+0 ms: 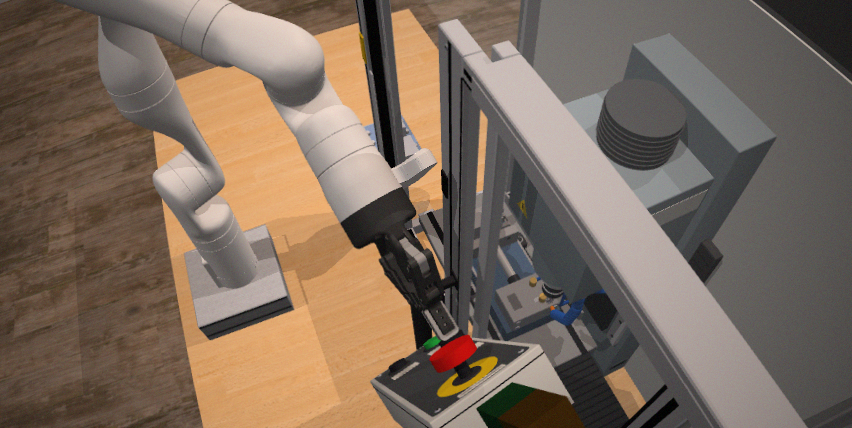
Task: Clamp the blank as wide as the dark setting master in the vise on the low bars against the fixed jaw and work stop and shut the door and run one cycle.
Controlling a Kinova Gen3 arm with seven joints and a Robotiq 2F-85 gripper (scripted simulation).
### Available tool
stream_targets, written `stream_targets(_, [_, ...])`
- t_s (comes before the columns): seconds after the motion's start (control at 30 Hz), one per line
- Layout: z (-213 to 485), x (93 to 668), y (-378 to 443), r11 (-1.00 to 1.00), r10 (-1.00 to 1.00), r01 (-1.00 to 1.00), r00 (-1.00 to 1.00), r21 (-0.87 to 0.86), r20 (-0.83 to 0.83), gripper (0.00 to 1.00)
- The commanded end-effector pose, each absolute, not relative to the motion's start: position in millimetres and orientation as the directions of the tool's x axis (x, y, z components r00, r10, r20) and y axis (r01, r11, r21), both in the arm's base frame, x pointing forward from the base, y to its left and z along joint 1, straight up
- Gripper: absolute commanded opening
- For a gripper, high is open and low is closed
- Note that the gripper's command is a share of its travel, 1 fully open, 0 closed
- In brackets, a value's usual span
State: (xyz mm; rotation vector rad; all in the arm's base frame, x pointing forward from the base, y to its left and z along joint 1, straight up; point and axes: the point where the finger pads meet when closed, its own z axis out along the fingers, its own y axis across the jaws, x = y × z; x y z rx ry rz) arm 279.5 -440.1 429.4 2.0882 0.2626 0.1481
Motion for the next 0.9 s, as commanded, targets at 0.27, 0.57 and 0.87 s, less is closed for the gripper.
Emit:
stream_targets(0.27, [430.0, 280.3, -445.3, -0.487, 0.245, 0.119, 0.969, 0.865, 0.005, 0.10])
stream_targets(0.57, [430.0, 280.3, -445.3, -0.487, 0.245, 0.119, 0.969, 0.865, 0.005, 0.10])
stream_targets(0.87, [429.9, 280.3, -445.4, -0.487, 0.245, 0.119, 0.969, 0.865, 0.005, 0.10])
